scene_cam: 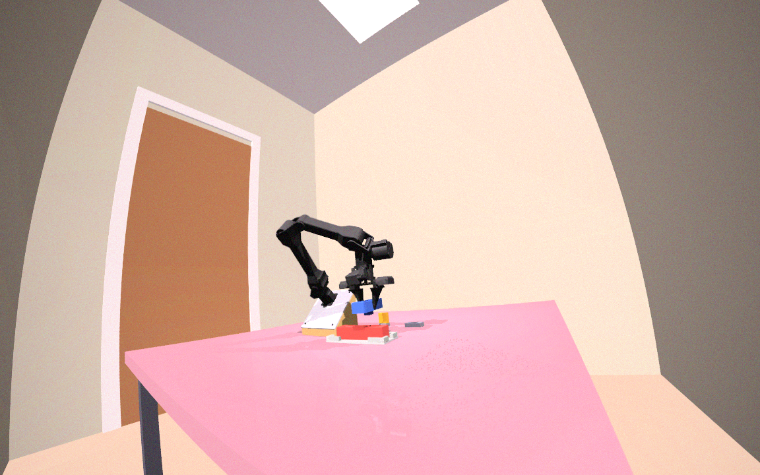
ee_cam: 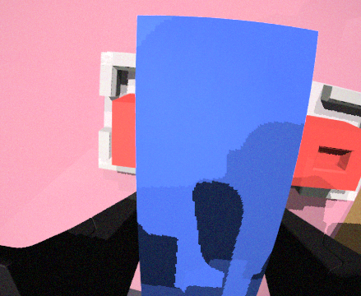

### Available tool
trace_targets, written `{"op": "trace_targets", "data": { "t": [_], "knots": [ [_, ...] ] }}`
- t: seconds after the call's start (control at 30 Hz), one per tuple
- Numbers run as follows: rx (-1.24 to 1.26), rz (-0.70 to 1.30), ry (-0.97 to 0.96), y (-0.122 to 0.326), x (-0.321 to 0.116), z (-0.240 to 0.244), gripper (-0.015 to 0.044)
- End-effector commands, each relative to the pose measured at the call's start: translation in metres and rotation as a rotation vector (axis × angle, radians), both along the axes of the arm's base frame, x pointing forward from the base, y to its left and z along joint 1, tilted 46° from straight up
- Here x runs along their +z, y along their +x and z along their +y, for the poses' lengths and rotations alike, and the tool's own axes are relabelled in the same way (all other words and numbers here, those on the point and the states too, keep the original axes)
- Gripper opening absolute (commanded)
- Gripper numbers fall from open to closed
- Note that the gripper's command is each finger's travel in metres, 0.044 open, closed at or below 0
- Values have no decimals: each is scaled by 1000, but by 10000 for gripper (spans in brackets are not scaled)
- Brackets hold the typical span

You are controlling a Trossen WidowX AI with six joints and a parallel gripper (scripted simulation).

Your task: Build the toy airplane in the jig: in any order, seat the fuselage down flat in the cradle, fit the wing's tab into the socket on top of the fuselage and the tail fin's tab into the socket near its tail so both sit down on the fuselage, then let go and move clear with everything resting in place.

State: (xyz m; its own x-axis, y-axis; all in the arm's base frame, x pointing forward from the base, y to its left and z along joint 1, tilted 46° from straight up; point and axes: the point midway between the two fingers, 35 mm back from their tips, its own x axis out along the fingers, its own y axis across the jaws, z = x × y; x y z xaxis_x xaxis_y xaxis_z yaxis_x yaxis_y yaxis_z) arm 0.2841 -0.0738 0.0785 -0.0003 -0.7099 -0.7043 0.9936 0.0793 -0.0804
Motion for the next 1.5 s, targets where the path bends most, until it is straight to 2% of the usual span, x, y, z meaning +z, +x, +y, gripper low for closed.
{"op": "trace_targets", "data": {
  "t": [0.0,0.2,0.23,0.8,1.47],
  "knots": [
    [-30,-32,-8,-5,2,-5,26],
    [-30,-32,-8,-5,3,-5,184],
    [-30,-32,-8,-5,3,-5,196],
    [-30,-32,-7,-4,2,-6,196],
    [-30,-32,-8,-4,-20,-29,196]
  ]
}}
